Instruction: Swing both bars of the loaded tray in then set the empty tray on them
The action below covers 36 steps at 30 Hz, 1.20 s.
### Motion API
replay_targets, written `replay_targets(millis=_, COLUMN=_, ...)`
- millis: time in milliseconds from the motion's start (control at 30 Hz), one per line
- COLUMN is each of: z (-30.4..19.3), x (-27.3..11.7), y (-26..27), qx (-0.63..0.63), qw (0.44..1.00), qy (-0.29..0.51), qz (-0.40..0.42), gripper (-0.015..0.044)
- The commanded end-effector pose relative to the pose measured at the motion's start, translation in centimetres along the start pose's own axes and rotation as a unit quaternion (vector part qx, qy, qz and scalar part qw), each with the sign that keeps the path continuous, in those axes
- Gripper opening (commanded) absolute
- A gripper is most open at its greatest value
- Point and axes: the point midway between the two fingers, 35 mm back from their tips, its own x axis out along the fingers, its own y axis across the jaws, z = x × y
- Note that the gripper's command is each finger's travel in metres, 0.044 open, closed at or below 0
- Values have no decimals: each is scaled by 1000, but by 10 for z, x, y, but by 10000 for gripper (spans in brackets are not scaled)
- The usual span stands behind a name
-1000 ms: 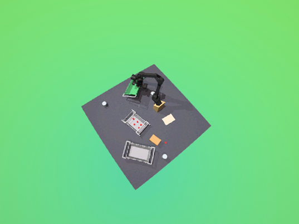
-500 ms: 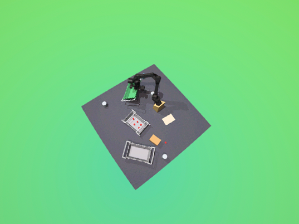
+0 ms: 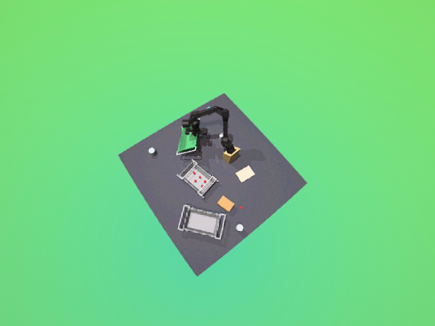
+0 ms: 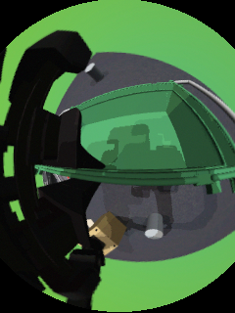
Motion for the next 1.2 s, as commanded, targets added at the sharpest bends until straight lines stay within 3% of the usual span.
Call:
replay_targets(millis=0, z=-11, x=-2, y=8, qx=-15, qw=1000, qy=5, qz=5, gripper=0)
replay_targets(millis=1167, z=-143, x=13, y=20, qx=-204, qw=979, qy=5, qz=-23, gripper=0)
